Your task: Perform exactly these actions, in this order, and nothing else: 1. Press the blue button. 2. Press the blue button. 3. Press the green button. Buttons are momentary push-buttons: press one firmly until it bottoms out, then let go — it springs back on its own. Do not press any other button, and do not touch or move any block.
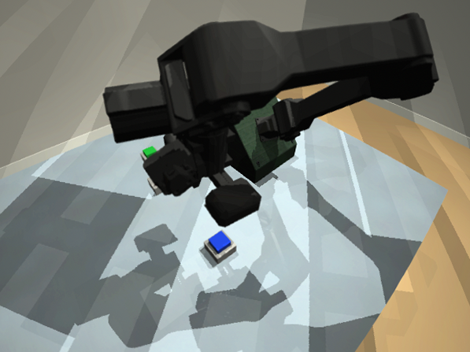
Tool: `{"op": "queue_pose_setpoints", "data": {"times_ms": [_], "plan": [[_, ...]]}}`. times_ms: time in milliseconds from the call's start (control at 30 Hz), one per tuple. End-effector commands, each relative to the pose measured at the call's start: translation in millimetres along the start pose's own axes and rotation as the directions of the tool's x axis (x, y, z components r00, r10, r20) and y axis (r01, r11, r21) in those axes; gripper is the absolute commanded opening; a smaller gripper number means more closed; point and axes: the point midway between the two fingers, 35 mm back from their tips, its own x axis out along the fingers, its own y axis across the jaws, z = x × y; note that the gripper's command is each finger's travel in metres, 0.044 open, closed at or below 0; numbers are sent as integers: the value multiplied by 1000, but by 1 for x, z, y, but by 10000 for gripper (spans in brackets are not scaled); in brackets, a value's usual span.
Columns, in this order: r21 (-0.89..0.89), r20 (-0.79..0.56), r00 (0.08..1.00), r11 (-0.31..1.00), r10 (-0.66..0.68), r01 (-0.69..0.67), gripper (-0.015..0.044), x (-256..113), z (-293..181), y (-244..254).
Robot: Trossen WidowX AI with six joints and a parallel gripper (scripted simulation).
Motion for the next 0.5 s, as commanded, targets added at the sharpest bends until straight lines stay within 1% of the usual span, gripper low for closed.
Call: {"op": "queue_pose_setpoints", "data": {"times_ms": [0,133,200,300,333,467], "plan": [[-104,-47,998,993,46,-50,400,9,-5,22],[-104,-47,998,993,46,-50,400,9,-5,22],[-106,-49,998,993,43,-48,348,20,-5,23],[-106,-48,998,993,45,-50,269,61,-7,25],[-105,-47,998,993,48,-53,242,68,-8,26],[-105,-47,998,993,49,-54,138,70,-8,26]]}}
